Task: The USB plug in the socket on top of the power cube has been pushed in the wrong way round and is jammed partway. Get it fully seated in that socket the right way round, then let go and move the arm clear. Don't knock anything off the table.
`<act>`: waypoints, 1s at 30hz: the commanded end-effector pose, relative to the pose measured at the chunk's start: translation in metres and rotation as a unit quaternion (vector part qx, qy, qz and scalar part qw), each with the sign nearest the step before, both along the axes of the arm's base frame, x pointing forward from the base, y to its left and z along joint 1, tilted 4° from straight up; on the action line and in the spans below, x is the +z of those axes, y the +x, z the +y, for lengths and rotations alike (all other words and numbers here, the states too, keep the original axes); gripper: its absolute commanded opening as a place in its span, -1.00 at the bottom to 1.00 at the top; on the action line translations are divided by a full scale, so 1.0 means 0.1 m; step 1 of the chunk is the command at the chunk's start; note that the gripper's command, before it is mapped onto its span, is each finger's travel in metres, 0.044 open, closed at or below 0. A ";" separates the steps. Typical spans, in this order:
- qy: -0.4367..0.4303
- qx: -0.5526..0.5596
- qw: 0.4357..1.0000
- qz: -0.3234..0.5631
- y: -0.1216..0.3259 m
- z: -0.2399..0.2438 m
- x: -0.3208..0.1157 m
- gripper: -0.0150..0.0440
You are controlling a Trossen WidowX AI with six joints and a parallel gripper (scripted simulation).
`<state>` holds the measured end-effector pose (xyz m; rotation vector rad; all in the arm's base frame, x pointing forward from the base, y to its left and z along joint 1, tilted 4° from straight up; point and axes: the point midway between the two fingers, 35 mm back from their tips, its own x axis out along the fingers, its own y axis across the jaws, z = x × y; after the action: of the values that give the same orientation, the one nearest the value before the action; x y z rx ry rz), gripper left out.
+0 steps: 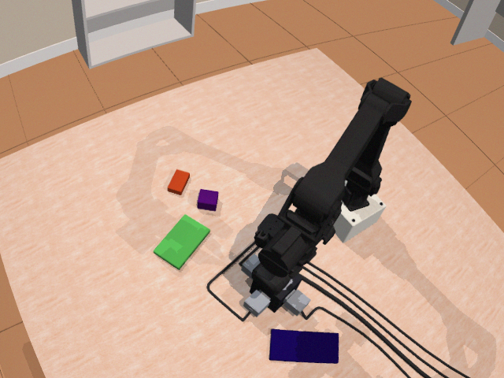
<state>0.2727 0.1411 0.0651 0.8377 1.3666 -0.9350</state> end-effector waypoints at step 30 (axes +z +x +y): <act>0.001 0.020 1.000 0.000 0.01 0.01 0.17 -0.49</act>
<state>0.2738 0.1425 0.0824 0.8324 1.3684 -0.9247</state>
